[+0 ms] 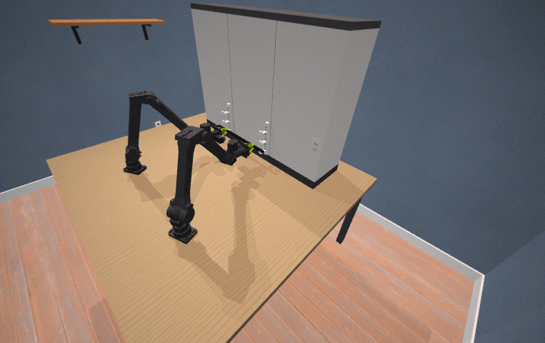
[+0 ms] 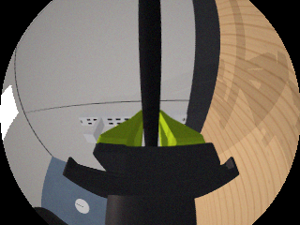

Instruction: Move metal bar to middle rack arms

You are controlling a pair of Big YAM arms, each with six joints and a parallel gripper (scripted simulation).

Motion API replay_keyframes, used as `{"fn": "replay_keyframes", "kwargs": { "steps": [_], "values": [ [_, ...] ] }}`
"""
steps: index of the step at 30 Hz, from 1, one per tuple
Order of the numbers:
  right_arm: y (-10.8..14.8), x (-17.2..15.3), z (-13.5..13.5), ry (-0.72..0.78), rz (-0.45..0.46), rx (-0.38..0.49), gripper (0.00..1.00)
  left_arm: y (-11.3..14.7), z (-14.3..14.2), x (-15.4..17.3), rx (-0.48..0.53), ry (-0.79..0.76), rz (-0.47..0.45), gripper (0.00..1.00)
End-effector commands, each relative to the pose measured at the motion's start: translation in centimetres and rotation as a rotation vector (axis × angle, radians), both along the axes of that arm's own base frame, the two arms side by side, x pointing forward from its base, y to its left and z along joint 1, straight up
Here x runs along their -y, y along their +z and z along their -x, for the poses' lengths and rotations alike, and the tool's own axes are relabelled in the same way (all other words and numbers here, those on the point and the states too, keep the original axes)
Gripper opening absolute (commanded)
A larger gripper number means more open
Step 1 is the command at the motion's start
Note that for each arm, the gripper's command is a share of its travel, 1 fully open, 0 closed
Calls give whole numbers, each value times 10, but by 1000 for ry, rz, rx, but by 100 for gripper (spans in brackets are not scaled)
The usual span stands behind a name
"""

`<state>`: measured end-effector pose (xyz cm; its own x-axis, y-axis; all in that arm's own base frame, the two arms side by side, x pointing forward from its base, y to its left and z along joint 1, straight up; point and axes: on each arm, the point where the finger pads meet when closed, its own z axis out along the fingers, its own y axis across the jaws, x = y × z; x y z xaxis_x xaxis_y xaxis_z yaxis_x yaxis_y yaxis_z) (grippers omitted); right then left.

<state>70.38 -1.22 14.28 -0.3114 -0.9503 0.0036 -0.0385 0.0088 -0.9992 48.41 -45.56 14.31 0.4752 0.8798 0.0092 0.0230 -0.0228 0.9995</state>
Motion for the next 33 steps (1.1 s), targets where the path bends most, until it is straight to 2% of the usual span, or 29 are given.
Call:
{"fn": "replay_keyframes", "kwargs": {
  "steps": [1,25,33],
  "values": [
    [51,3,-2,-10,1,95,0,24,-1,0,40,9,37,0],
    [48,1,3,-10,1,95,0,21,4,-3,40,9,37,0],
    [49,-4,16,-10,1,95,0,21,16,-9,40,9,37,0]
  ]
}}
